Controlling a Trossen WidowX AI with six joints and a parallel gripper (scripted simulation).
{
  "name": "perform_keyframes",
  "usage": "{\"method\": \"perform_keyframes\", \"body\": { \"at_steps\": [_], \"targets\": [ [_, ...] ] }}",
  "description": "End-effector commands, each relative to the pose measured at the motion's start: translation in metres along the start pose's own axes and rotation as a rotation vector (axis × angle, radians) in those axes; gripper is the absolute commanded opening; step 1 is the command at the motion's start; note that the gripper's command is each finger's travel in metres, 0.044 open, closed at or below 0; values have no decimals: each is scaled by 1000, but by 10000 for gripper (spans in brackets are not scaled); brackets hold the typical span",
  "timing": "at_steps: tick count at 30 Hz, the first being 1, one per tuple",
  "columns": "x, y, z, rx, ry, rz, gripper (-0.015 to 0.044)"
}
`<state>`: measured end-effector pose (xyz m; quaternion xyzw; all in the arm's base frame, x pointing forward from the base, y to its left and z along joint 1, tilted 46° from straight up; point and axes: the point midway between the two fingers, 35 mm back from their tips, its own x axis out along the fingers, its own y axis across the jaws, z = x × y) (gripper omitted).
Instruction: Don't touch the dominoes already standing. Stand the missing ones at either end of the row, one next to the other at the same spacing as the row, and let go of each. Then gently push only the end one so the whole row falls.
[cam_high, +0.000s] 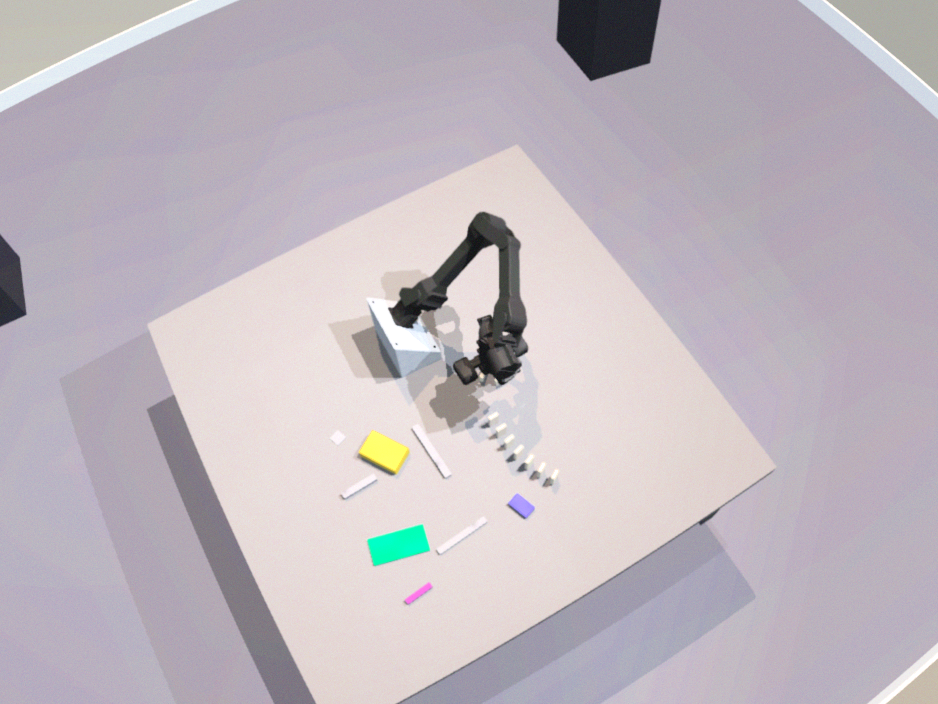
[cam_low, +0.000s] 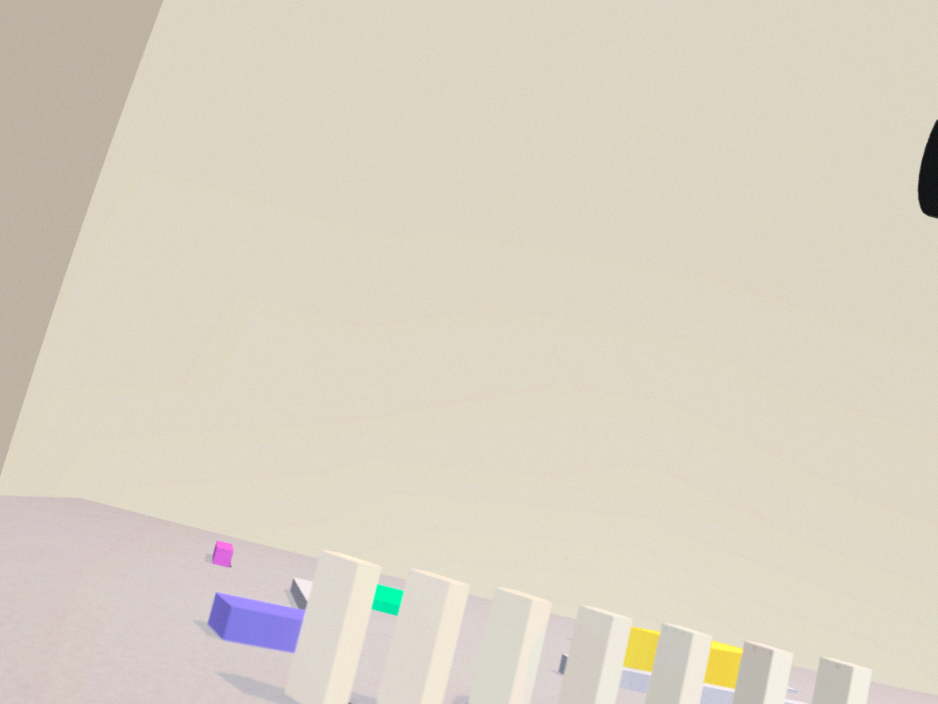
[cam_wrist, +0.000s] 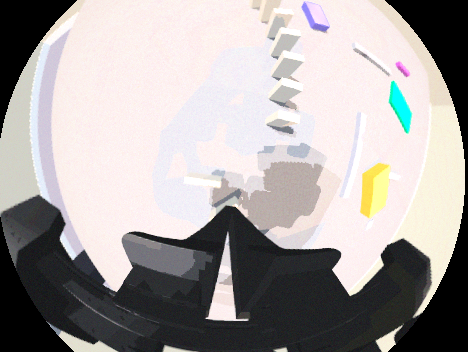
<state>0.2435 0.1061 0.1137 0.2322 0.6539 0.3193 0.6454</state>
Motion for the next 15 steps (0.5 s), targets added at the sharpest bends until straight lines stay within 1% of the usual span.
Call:
{"method": "perform_keyframes", "body": {
  "at_steps": [1,6,7,11,12,15],
  "targets": [
    [0,0,0,-2,1,3,0],
    [3,0,0,-2,1,2,0],
    [11,-1,2,-2,1,0,0],
    [70,-1,5,-3,0,3,0],
    [77,0,4,-3,0,5,0],
    [80,0,3,-3,0,6,0]
  ]
}}
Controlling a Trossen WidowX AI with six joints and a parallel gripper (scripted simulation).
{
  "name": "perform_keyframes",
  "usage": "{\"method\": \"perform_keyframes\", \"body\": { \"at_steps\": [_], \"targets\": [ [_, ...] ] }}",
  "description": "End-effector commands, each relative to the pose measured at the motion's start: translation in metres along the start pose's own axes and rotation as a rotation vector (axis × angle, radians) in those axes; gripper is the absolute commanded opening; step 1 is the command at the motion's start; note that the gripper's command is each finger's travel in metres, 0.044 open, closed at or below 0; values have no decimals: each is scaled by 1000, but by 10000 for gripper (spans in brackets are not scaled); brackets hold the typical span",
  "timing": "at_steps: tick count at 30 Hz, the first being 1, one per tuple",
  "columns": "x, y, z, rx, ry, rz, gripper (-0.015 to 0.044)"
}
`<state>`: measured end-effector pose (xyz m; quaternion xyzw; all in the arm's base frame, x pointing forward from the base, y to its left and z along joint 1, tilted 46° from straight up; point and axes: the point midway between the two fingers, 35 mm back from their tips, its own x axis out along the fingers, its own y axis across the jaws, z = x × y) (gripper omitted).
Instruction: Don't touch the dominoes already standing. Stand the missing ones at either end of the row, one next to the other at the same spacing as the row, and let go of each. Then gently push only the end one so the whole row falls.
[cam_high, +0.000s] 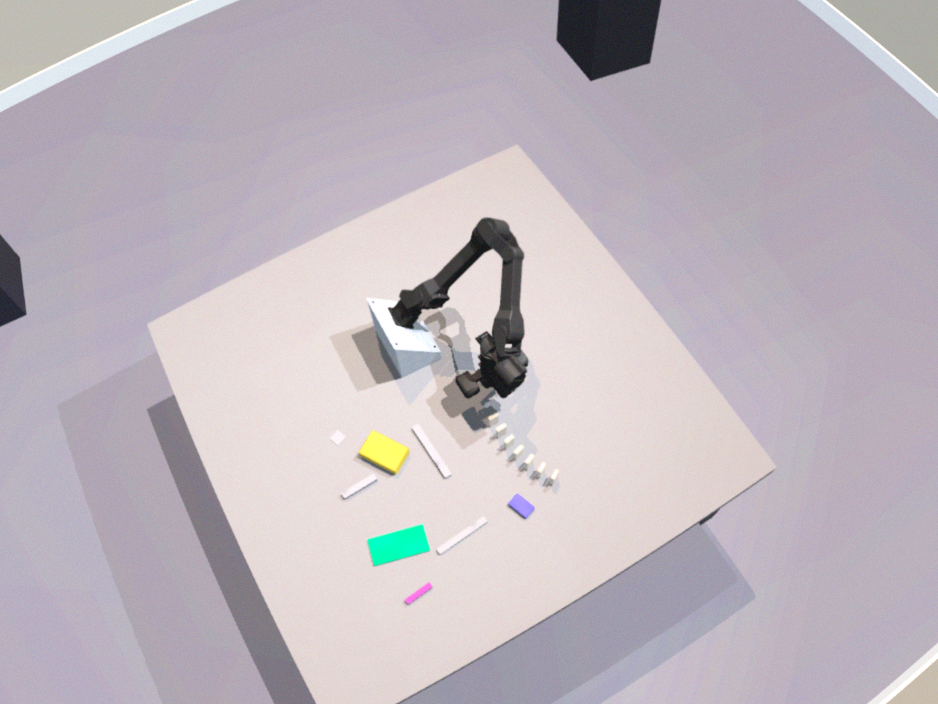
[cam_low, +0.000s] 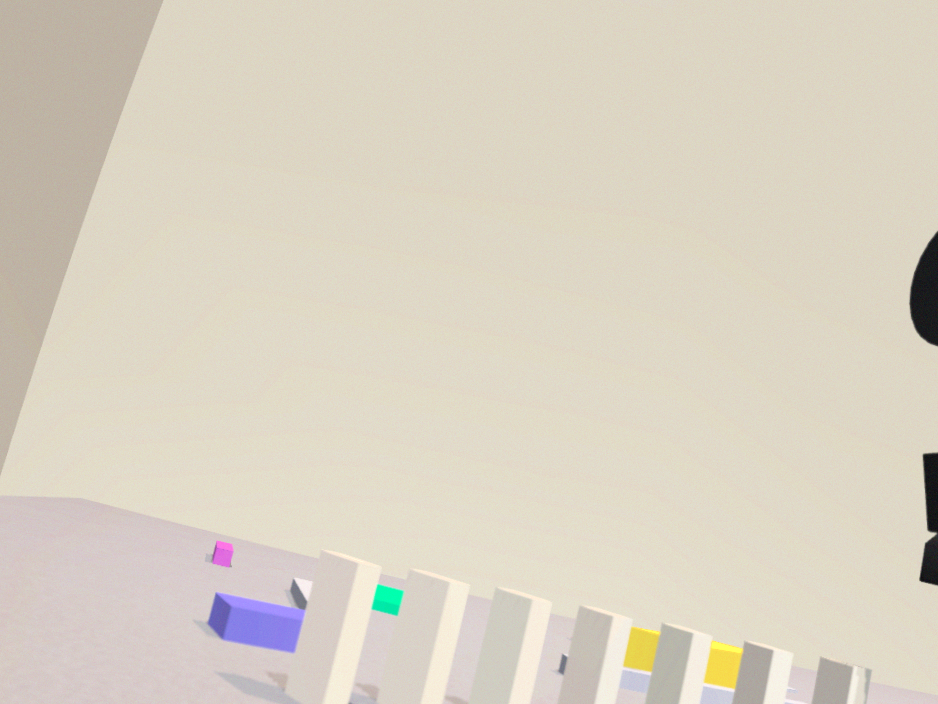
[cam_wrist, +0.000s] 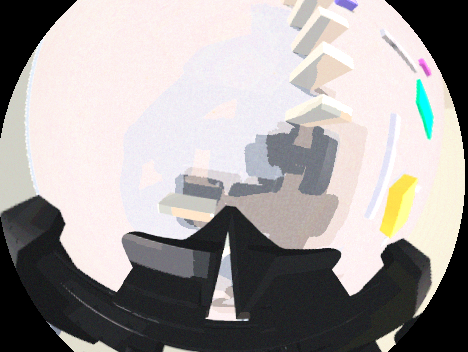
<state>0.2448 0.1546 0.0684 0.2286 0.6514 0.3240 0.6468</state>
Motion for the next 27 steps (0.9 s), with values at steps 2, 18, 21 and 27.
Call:
{"method": "perform_keyframes", "body": {
  "at_steps": [2,18,21,27],
  "targets": [
    [14,-1,-2,10,1,4,0],
    [14,21,1,10,1,3,0],
    [14,26,1,10,1,3,0],
    [-11,32,5,-33,-9,4,0]
  ]
}}
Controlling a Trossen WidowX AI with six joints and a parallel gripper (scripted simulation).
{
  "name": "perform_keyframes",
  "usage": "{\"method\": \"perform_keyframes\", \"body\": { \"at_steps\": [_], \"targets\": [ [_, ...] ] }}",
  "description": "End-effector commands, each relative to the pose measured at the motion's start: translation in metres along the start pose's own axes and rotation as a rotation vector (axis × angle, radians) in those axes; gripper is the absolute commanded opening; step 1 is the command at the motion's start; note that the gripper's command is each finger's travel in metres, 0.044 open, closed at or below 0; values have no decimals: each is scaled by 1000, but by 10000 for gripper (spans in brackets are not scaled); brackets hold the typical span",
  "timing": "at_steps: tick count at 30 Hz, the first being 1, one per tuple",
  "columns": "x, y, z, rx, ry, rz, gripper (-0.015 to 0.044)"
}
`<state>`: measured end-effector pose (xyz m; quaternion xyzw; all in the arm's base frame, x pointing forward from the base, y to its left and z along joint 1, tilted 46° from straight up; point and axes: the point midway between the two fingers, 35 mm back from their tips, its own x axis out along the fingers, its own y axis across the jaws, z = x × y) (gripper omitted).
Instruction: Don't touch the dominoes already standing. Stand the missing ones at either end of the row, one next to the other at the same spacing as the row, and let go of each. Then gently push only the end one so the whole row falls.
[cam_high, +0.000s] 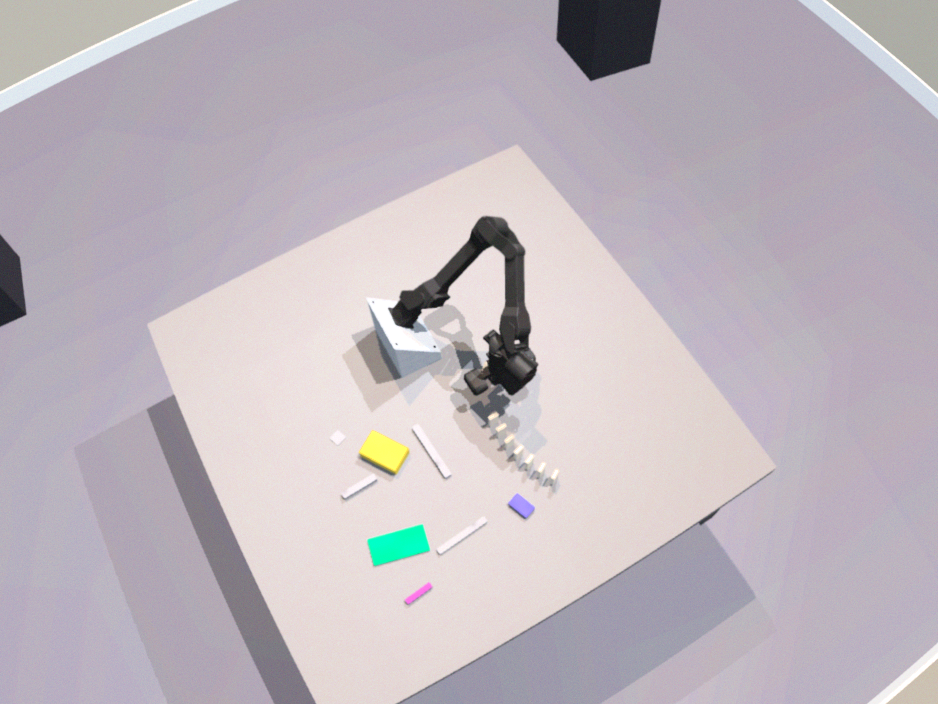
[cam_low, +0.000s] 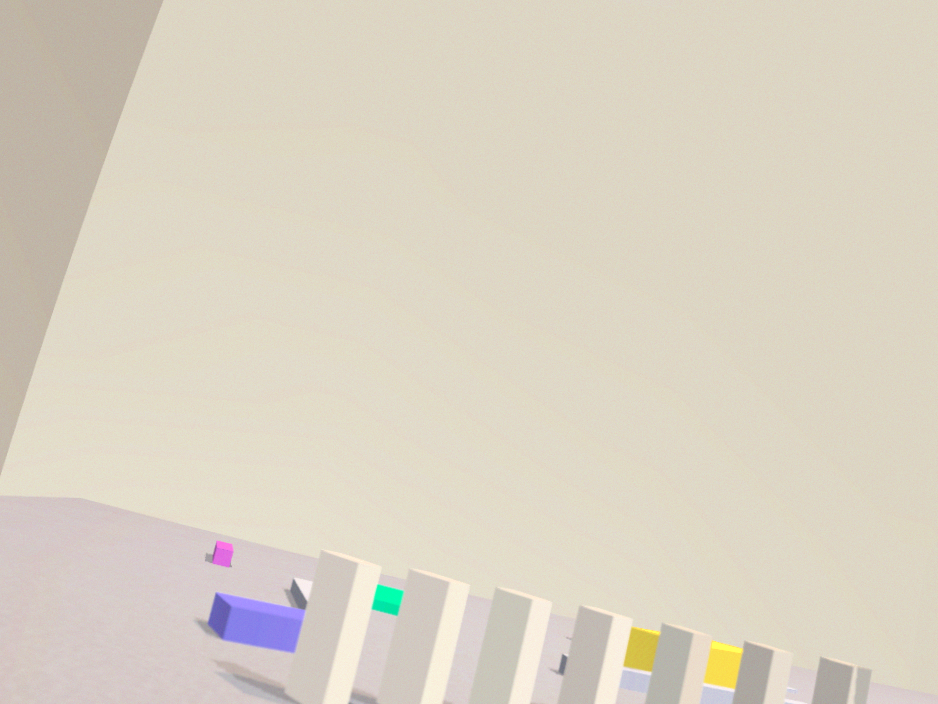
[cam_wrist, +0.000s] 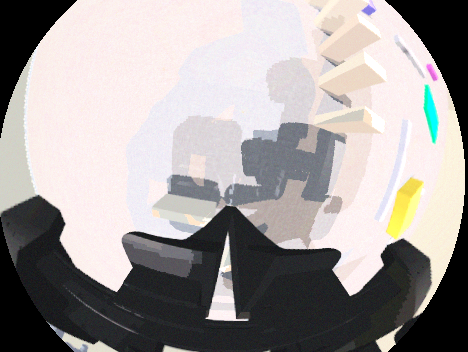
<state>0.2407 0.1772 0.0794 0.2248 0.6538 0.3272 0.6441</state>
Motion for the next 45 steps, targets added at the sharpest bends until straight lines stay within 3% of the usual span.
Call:
{"method": "perform_keyframes", "body": {
  "at_steps": [1,5,9,12,26,41,45],
  "targets": [
    [-32,13,6,-23,-19,4,0],
    [-73,32,1,16,-10,4,0],
    [-75,33,1,18,-10,4,0],
    [-75,35,1,-139,-10,3,79],
    [-75,54,-4,-1539,-11,-4,440],
    [-75,54,-4,-1556,-11,-4,440],
    [-55,53,-2,-1557,-9,-6,440]
  ]
}}
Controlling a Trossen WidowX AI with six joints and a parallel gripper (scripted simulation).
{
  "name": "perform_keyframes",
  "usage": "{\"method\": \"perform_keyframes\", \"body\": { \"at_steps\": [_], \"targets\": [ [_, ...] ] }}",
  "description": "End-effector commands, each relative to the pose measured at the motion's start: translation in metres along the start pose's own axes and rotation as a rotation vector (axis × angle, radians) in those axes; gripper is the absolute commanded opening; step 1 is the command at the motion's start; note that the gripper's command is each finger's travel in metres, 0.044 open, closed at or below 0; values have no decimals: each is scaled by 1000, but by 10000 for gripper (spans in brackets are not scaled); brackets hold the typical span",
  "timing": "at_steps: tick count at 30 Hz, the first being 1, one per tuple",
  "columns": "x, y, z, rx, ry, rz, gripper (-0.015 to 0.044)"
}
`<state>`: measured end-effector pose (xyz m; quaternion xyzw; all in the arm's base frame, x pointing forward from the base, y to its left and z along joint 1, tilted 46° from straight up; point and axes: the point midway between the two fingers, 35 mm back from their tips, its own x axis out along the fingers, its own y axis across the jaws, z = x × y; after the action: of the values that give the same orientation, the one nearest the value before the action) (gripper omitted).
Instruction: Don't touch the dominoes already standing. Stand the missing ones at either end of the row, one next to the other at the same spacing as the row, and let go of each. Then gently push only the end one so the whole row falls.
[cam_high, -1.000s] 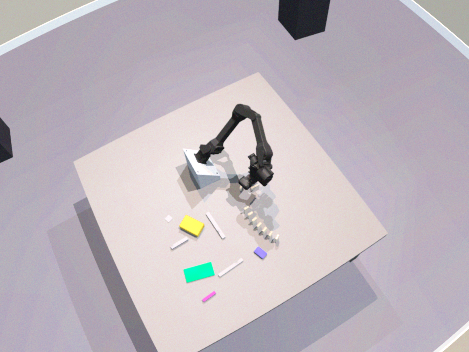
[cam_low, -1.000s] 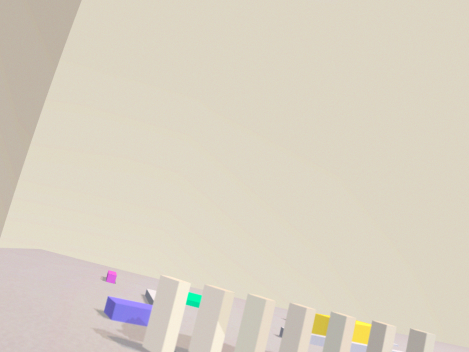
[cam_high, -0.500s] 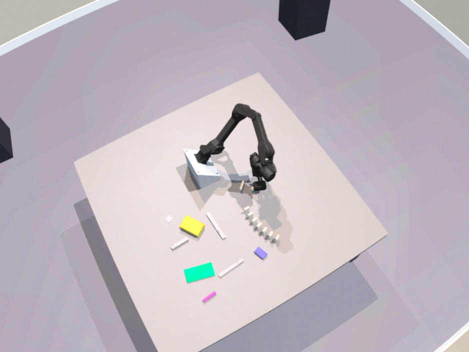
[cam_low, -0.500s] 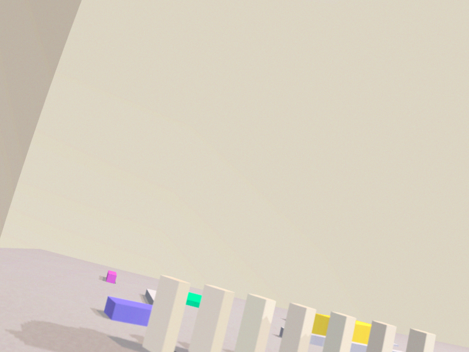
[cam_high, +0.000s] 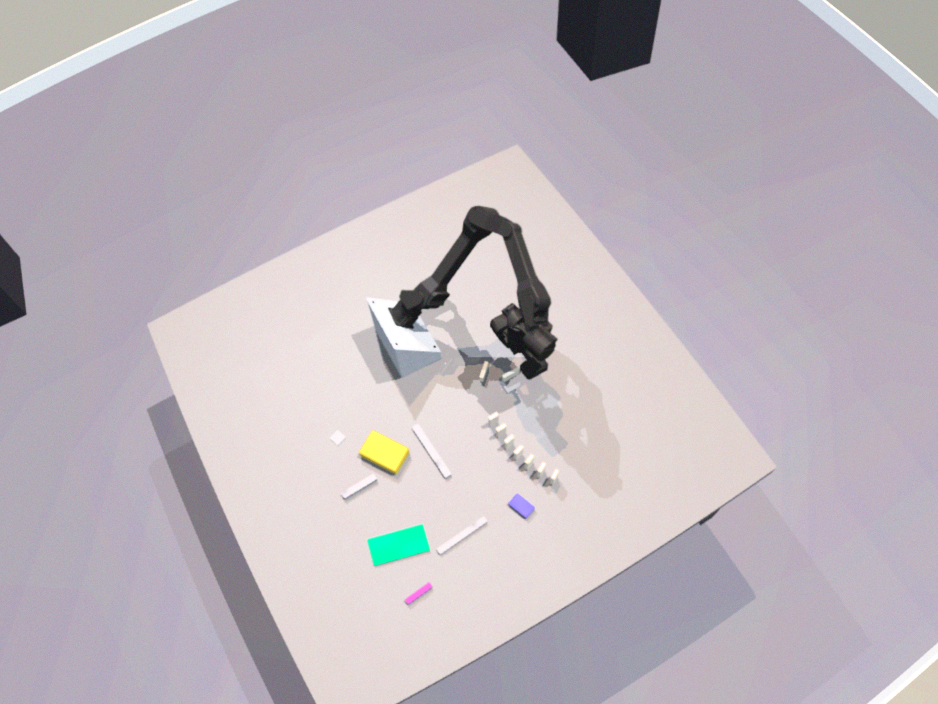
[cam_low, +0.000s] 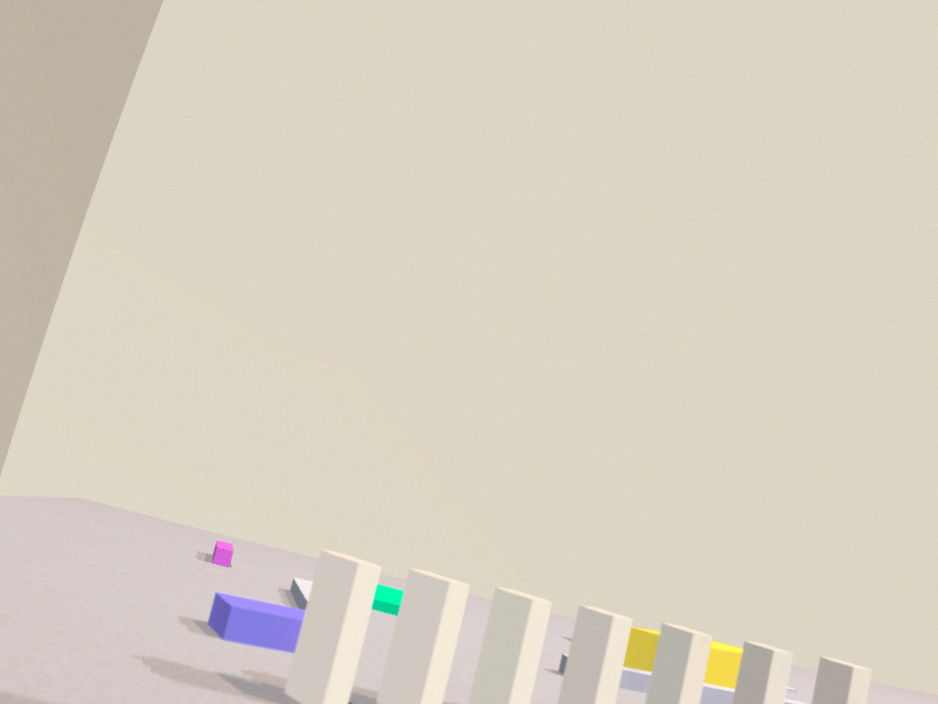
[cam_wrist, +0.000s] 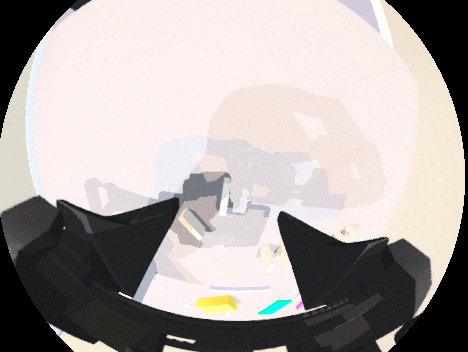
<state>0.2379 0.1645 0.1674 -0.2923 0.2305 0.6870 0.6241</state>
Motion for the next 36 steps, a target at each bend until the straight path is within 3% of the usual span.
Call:
{"method": "perform_keyframes", "body": {
  "at_steps": [1,6,27,36],
  "targets": [
    [23,1,-2,0,5,10,440],
    [58,4,0,1,0,9,440],
    [74,4,0,1,-1,9,440],
    [74,4,0,1,-1,9,204]
  ]
}}
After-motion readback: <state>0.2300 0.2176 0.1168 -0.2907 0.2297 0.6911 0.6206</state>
